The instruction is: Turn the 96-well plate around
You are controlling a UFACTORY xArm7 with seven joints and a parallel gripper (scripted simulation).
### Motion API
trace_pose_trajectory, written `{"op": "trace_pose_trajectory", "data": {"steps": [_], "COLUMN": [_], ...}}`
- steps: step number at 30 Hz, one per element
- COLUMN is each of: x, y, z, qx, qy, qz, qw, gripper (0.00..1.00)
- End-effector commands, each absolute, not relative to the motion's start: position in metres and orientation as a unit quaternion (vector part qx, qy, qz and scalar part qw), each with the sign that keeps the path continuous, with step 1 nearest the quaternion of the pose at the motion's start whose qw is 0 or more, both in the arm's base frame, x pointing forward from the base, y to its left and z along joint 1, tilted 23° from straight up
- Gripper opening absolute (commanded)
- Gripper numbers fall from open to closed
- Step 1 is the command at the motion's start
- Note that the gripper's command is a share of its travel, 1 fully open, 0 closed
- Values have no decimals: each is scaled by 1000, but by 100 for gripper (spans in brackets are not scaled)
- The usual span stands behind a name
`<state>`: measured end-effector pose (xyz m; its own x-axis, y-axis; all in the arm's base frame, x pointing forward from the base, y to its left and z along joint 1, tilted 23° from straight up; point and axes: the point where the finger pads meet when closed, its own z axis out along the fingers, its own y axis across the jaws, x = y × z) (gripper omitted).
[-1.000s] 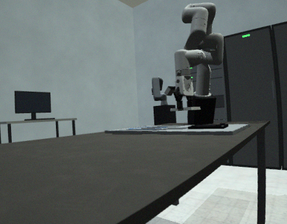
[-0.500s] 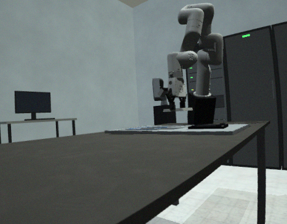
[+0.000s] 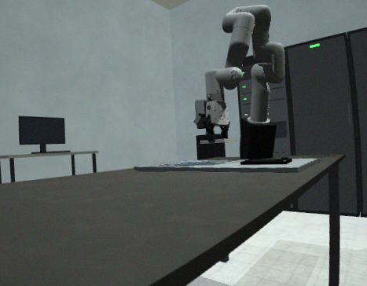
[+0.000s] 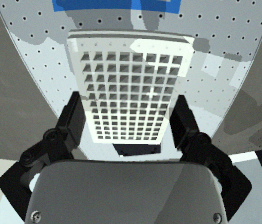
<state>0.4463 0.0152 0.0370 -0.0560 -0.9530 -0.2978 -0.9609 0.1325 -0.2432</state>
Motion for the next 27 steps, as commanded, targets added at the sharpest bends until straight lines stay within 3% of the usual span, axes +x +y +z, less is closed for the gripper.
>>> {"op": "trace_pose_trajectory", "data": {"steps": [1, 27], "x": [449, 453], "y": [-2, -72], "z": [33, 11], "qx": [-658, -658], "qy": [727, 727], "qz": [9, 8], "qw": [198, 198], "gripper": [0, 0]}}
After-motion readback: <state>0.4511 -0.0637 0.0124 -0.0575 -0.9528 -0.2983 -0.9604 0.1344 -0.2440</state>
